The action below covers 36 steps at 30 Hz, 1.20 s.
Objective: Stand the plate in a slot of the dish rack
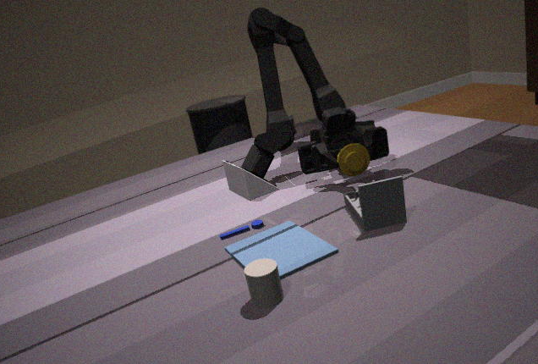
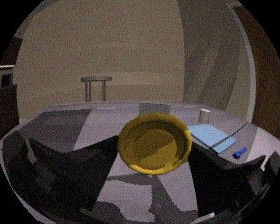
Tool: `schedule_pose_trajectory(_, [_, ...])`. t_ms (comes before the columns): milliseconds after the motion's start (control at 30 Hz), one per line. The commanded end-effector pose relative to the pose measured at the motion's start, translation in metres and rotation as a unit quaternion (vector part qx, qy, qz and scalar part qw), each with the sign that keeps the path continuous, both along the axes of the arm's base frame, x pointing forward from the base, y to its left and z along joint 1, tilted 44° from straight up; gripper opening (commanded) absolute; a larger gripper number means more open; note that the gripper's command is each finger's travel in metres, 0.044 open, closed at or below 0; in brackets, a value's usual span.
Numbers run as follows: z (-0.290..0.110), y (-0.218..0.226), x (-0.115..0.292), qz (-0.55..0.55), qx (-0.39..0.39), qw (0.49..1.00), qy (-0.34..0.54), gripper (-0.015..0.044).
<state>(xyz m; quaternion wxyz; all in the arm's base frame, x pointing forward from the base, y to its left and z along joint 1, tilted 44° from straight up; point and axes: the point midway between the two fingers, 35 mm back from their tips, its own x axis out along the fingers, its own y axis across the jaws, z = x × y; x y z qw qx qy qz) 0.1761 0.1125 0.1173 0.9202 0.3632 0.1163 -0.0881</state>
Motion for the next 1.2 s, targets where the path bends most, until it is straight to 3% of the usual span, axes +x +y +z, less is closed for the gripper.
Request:
schedule_pose_trajectory(0, [-0.004,-0.002,0.005,-0.001,-0.003,1.0,0.003,0.0])
schedule_pose_trajectory(1167, [-0.012,-0.003,0.046,-0.001,0.006,1.0,-0.001,0.0])
